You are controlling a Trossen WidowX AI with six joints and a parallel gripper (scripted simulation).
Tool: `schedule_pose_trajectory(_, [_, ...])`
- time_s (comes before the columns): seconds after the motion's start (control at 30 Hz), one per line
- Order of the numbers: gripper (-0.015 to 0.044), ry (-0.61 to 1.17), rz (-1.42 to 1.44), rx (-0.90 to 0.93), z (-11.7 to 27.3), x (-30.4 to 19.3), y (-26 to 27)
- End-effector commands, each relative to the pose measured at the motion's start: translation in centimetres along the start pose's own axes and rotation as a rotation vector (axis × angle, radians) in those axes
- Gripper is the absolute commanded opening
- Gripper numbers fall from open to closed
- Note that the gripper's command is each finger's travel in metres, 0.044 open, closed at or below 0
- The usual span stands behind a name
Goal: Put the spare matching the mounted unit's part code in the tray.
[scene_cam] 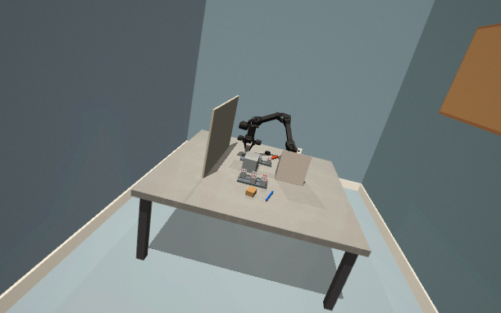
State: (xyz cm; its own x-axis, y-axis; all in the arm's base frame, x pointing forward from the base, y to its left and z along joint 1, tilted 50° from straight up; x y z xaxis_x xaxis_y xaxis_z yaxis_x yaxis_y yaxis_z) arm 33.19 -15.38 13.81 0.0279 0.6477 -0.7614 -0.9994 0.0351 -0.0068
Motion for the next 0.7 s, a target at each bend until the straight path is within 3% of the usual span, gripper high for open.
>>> schedule_pose_trajectory(0.0, [0.0, -0.006, 0.009, 0.002, -0.5, 0.2, 0.1])
schedule_pose_trajectory(0.67, [0.0, -0.001, 0.009, 0.002, -2.3, 0.1, 0.4])
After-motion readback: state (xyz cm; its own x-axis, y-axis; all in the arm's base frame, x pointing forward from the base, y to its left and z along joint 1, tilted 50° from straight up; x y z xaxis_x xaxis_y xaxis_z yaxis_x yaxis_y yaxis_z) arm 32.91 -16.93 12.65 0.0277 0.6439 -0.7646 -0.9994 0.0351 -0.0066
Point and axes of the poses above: the point midway between the two fingers, 35 mm back from their tips, its own z axis back along the fingers, its own y axis across the jaws, x = y × z, the point moved 2 cm from there along z, back along the fingers, and after that the axes turned 2 degrees about z, right-handed, at the moved point
